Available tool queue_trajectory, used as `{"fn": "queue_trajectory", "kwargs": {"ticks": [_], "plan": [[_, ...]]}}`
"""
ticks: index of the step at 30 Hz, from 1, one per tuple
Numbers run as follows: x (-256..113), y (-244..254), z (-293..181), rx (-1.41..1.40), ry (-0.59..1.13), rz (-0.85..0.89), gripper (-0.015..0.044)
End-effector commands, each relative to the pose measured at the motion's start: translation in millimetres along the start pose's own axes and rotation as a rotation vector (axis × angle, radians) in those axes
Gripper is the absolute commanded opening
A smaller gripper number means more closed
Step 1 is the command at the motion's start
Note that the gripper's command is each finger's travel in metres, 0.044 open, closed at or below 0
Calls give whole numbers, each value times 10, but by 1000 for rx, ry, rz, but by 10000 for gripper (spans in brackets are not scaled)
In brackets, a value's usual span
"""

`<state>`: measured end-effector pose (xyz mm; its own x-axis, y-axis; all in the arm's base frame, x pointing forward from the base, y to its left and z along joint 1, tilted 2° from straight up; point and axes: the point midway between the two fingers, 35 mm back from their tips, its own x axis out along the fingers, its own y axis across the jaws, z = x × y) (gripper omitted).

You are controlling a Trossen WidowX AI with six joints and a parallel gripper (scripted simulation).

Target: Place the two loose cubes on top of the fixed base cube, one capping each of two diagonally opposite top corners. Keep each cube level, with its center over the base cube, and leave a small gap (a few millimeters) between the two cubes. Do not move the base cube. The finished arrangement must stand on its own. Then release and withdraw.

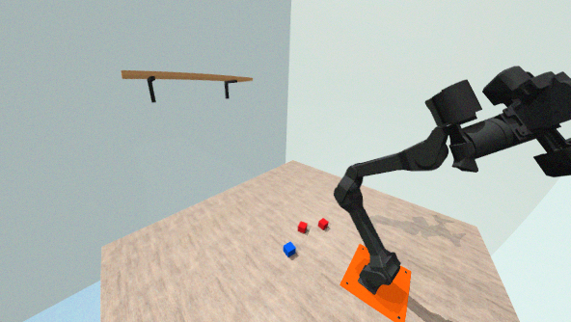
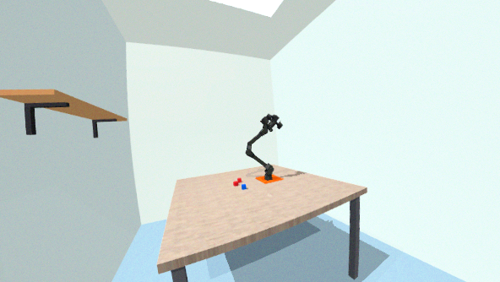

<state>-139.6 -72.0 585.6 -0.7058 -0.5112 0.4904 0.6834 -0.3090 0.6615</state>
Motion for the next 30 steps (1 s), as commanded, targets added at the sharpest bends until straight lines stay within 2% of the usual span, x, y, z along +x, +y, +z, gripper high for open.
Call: {"fn": "queue_trajectory", "kwargs": {"ticks": [1,5,6,18,30], "plan": [[1,-9,9,-3,-4,-3,374],[16,-184,177,-68,-81,-76,269],[16,-241,220,-89,-98,-100,265],[-143,-885,710,-329,-246,-404,265],[-593,-1412,1218,-536,-351,-735,265]]}}
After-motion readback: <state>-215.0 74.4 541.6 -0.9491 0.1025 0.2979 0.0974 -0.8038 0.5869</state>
